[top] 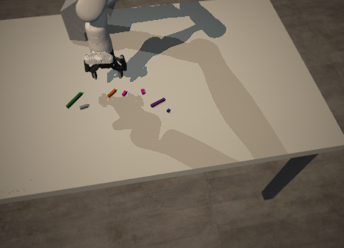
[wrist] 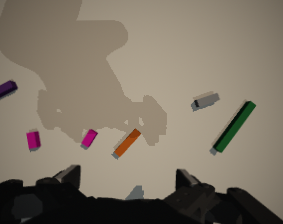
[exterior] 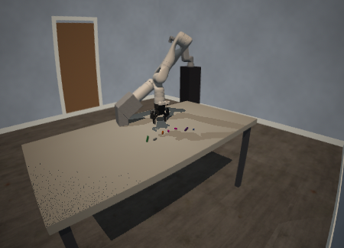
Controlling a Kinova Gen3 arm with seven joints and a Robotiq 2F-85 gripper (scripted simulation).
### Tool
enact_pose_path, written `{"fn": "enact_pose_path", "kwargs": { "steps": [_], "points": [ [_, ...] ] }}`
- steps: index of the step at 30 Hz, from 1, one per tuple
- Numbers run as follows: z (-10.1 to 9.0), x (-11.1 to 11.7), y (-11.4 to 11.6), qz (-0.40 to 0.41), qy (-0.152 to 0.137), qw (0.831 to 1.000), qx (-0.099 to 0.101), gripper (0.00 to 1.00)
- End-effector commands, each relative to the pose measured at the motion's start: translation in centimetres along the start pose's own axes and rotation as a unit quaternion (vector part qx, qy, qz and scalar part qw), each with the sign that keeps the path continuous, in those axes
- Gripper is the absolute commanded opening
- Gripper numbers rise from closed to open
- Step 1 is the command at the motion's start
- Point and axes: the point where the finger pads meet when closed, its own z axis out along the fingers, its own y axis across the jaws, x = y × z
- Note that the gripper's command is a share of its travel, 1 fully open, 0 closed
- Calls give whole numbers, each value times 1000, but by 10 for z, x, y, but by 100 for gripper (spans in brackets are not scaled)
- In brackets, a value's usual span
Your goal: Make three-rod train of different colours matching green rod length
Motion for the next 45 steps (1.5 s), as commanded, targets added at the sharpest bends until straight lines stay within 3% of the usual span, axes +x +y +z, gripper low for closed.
{"fn": "enact_pose_path", "kwargs": {
  "steps": [1, 7, 22, 32, 45],
  "points": [
    [3, 4, 3, 57, -11, 998, 6, 100],
    [3, 8, 10, 126, -11, 992, 4, 100],
    [0, 22, 28, 300, -7, 954, -1, 100],
    [-1, 26, 31, 330, -5, 944, -2, 100],
    [-1, 25, 31, 327, -5, 945, -2, 100]
  ]
}}
